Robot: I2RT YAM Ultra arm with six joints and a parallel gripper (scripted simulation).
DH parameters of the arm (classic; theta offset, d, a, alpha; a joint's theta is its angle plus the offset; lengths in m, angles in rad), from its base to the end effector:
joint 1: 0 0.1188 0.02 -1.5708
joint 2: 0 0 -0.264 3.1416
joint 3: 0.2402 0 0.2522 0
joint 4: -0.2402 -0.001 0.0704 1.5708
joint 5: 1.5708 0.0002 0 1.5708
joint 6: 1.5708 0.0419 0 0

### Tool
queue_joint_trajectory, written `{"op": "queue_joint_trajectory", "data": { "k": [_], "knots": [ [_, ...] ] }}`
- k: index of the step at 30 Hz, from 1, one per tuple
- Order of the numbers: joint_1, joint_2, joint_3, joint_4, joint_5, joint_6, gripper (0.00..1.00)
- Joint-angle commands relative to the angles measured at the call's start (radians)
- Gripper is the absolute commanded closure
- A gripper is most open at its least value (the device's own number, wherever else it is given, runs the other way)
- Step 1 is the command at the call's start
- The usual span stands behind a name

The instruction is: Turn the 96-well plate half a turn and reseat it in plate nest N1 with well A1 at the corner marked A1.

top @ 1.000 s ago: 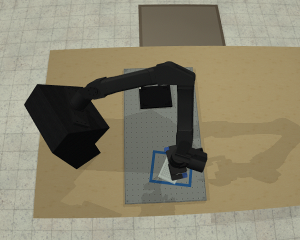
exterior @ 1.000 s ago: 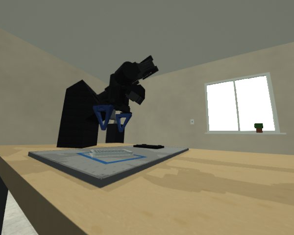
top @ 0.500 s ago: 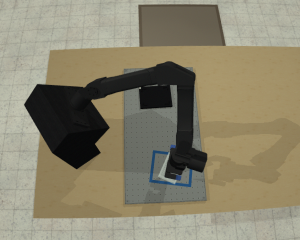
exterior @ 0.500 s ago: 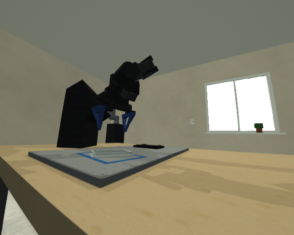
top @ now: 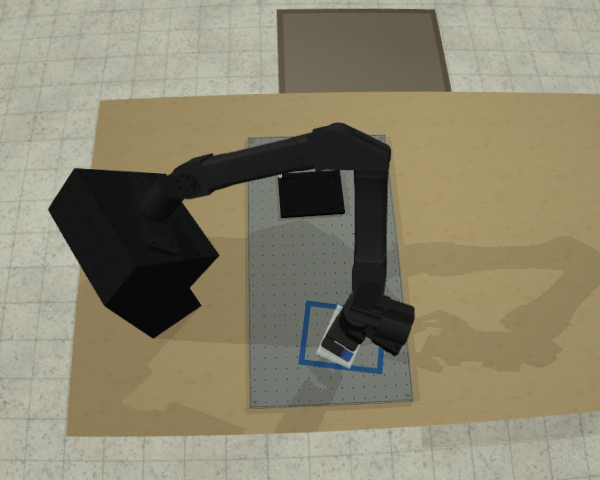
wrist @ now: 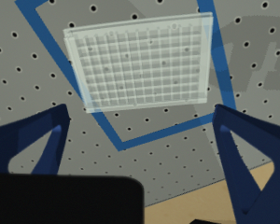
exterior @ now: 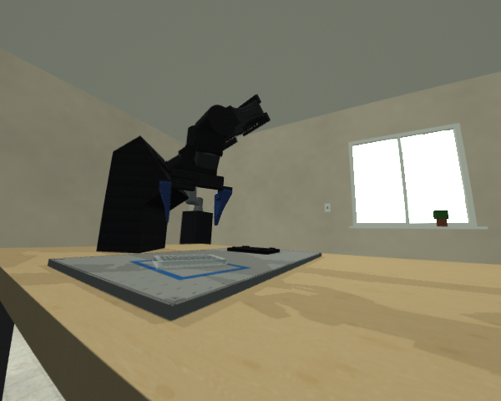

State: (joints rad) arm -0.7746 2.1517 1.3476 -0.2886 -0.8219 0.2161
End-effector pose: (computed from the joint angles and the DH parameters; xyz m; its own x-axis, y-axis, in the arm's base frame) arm 0.3247 -0.2735 0.1168 -0.5693 0.7614 -0.3099 0.3660 0.5723 0.7338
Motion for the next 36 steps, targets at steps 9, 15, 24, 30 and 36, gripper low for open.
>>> {"op": "queue_joint_trajectory", "data": {
  "k": [9,15,24,30,36],
  "knots": [
    [-0.009,-0.006,0.001,-0.004,0.0,0.385,0.0],
    [-0.009,-0.006,0.001,-0.004,0.0,0.552,0.0],
    [-0.009,-0.006,0.001,-0.004,0.0,0.852,0.0],
    [-0.009,-0.006,0.001,-0.004,0.0,0.985,0.0],
    [-0.009,-0.006,0.001,-0.004,0.0,1.185,0.0]
  ]
}}
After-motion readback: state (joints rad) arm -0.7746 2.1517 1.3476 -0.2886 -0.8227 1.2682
